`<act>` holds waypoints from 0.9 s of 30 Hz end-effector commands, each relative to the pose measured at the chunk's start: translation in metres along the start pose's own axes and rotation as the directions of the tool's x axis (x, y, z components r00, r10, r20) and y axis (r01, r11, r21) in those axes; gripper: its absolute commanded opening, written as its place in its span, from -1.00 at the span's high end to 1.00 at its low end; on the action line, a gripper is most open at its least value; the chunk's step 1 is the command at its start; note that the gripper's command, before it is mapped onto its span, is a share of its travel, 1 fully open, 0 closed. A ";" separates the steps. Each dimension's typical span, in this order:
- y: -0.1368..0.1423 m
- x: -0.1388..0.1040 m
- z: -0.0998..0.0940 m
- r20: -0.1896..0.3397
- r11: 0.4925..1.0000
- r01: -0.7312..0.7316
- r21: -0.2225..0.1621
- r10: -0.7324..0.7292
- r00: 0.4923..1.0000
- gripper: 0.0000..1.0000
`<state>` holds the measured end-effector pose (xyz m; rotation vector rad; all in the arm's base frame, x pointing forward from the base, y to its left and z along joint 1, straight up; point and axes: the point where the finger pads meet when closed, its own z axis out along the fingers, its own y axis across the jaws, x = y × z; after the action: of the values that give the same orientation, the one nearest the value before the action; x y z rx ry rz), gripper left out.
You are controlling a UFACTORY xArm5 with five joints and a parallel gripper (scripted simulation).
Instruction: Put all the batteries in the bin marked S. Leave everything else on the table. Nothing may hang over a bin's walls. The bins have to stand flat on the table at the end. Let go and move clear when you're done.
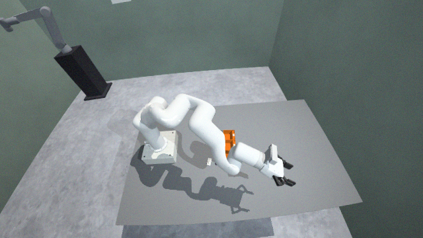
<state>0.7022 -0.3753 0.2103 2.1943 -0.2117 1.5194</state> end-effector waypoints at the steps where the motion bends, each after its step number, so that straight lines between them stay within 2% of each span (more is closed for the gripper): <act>1: 0.001 0.003 0.000 -0.005 1.000 0.000 -0.002 0.000 1.000 -1.00; 17: 0.001 0.003 0.000 -0.005 1.000 0.000 -0.002 0.000 1.000 -1.00; 18: -0.001 -0.005 0.002 -0.005 1.000 0.000 -0.001 0.000 1.000 0.82; 26: -0.020 -0.065 0.021 -0.005 1.000 0.000 -0.001 0.000 1.000 0.82; 27: -0.020 -0.065 0.021 -0.005 1.000 0.000 -0.001 0.000 1.000 0.82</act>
<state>0.6999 -0.3738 0.1528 2.2008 -0.2121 1.5139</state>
